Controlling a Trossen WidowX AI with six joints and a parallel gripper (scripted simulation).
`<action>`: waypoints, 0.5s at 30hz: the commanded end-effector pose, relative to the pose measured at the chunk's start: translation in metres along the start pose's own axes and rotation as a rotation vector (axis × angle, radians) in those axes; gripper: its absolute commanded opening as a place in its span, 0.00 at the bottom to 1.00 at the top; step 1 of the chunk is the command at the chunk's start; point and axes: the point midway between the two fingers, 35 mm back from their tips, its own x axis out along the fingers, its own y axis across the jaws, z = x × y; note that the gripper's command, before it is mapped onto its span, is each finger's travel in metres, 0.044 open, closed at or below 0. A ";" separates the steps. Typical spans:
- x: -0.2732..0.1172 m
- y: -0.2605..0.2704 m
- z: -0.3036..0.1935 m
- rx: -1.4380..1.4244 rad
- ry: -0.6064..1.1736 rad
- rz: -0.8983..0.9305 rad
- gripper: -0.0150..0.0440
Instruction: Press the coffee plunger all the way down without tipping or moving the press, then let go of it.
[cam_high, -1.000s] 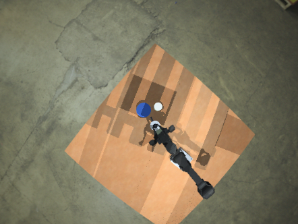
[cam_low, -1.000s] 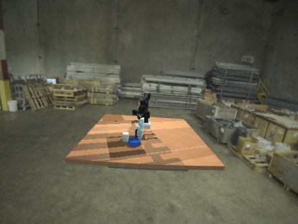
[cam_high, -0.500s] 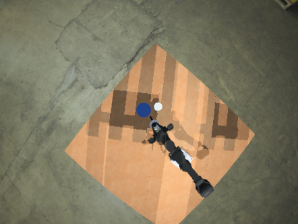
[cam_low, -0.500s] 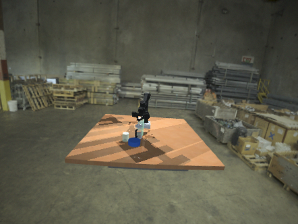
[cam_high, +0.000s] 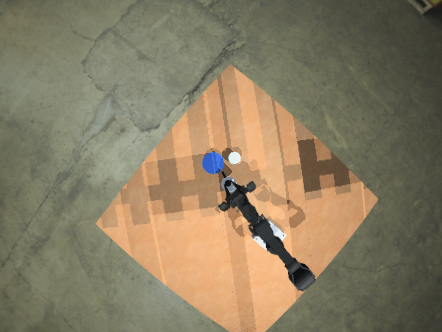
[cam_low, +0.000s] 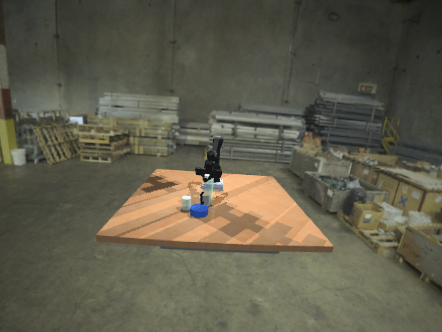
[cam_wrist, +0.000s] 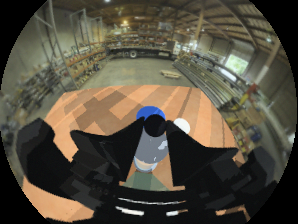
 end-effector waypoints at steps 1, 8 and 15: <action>0.007 0.000 -0.022 -0.008 0.072 0.001 0.46; 0.009 0.000 -0.020 -0.008 0.072 0.001 0.46; 0.010 0.000 -0.019 -0.008 0.072 0.001 0.46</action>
